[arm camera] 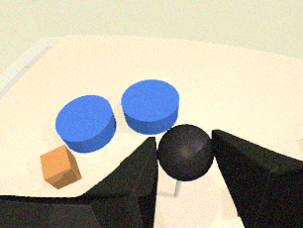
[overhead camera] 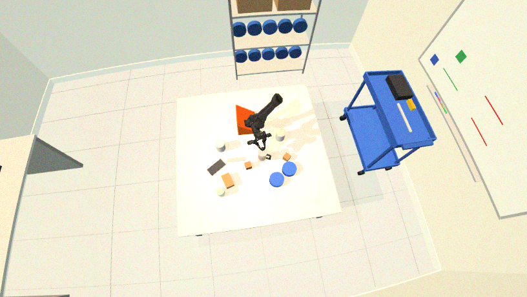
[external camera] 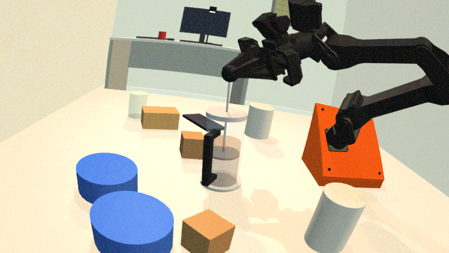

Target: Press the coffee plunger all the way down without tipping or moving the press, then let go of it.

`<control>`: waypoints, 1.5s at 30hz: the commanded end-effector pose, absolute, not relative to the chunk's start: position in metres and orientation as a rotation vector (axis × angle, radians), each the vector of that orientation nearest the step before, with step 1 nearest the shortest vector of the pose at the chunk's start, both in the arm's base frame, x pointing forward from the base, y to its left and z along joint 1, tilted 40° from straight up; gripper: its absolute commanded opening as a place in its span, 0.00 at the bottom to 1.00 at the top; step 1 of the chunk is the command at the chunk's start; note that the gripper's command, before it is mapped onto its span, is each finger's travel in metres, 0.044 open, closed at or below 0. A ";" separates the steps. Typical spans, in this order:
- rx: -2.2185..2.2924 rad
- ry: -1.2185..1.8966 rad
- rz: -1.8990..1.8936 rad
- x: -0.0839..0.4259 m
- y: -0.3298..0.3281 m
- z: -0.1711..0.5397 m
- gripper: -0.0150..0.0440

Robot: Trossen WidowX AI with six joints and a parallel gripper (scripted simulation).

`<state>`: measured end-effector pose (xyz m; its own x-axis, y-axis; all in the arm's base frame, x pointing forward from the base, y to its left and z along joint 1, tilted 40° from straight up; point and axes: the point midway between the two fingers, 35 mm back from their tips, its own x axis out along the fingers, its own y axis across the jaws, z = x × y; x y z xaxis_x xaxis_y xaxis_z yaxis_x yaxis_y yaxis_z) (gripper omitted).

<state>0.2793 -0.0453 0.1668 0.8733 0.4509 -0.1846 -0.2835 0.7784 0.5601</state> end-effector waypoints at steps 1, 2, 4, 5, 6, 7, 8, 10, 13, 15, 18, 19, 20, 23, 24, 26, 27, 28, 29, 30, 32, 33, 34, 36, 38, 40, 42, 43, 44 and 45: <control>0.593 0.362 0.410 0.277 -0.033 0.146 0.47; 0.593 0.361 0.410 0.277 -0.032 0.145 0.47; 0.594 0.359 0.411 0.278 -0.029 0.142 0.47; 0.595 0.358 0.411 0.278 -0.028 0.142 0.47; 0.596 0.356 0.411 0.279 -0.027 0.141 0.47; 0.596 0.355 0.411 0.279 -0.026 0.140 0.47; 0.597 0.353 0.411 0.280 -0.024 0.139 0.47; 0.599 0.350 0.412 0.281 -0.022 0.137 0.47; 0.601 0.346 0.413 0.284 -0.018 0.136 0.47; 0.602 0.344 0.413 0.286 -0.017 0.136 0.47; 0.602 0.344 0.414 0.289 -0.017 0.137 0.47; 0.602 0.343 0.414 0.290 -0.017 0.137 0.47; 0.602 0.343 0.414 0.290 -0.017 0.137 0.47; 0.602 0.343 0.414 0.292 -0.018 0.137 0.47; 0.602 0.343 0.414 0.292 -0.018 0.137 0.47; 0.602 0.343 0.414 0.293 -0.018 0.137 0.47; 0.602 0.343 0.414 0.294 -0.018 0.137 0.47; 0.602 0.343 0.414 0.294 -0.019 0.137 0.47; 0.602 0.343 0.414 0.294 -0.019 0.137 0.47; 0.602 0.343 0.414 0.295 -0.019 0.137 0.47; 0.602 0.343 0.414 0.295 -0.019 0.137 0.47; 0.602 0.343 0.414 0.295 -0.019 0.137 0.47; 0.602 0.343 0.414 0.295 -0.020 0.137 0.47; 0.602 0.343 0.414 0.296 -0.020 0.137 0.47; 0.602 0.343 0.415 0.296 -0.020 0.137 0.47; 0.602 0.343 0.415 0.296 -0.020 0.137 0.47; 0.602 0.343 0.415 0.296 -0.021 0.137 0.47; 0.602 0.343 0.415 0.296 -0.021 0.136 0.47; 0.602 0.343 0.415 0.297 -0.021 0.136 0.47; 0.602 0.343 0.415 0.297 -0.021 0.136 0.47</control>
